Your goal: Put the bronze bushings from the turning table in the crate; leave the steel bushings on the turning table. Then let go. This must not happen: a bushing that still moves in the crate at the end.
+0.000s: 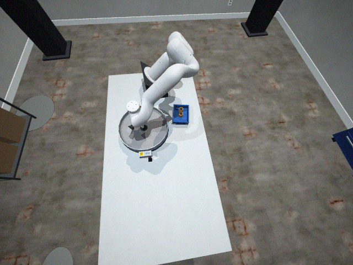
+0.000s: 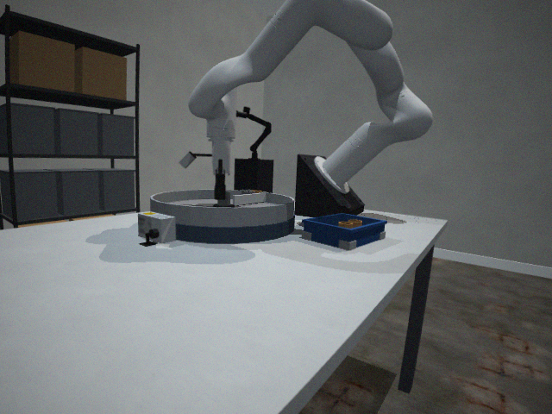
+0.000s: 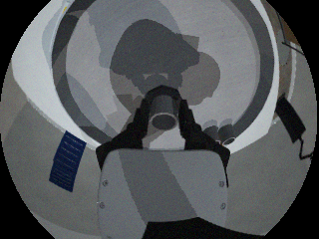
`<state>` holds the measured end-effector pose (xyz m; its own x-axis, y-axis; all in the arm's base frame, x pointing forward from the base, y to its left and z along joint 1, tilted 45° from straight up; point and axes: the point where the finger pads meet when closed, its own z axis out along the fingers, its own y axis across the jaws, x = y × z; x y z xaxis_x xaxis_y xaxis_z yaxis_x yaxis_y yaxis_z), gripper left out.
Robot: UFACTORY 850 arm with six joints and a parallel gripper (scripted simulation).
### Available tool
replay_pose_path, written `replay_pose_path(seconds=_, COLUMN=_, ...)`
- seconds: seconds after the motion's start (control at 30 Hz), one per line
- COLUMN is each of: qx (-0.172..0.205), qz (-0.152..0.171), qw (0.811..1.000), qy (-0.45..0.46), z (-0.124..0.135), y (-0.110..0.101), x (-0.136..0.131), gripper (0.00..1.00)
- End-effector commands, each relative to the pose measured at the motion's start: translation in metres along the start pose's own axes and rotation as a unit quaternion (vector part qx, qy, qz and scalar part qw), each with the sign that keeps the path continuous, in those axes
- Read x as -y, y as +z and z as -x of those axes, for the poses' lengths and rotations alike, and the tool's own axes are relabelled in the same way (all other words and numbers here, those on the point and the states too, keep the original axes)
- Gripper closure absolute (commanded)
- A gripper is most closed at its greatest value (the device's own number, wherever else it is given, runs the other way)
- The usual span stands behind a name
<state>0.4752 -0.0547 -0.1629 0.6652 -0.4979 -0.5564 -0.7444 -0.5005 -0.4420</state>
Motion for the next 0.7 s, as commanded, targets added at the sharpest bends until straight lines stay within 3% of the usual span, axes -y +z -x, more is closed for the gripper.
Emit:
replay_pose_path(seconds=0.0, qx=-0.001, qz=0.0, qw=1.0, qy=0.0, z=-0.001, y=-0.001, x=0.0, gripper=0.52)
replay_pose_path(seconds=0.47, qx=-0.001, qz=0.0, qw=1.0, qy=0.0, z=-0.001, y=-0.003, x=0.0, gripper=0.52)
replay_pose_path(seconds=0.67, qx=-0.001, qz=0.0, qw=1.0, qy=0.0, z=-0.001, y=-0.024, x=0.0, gripper=0.52)
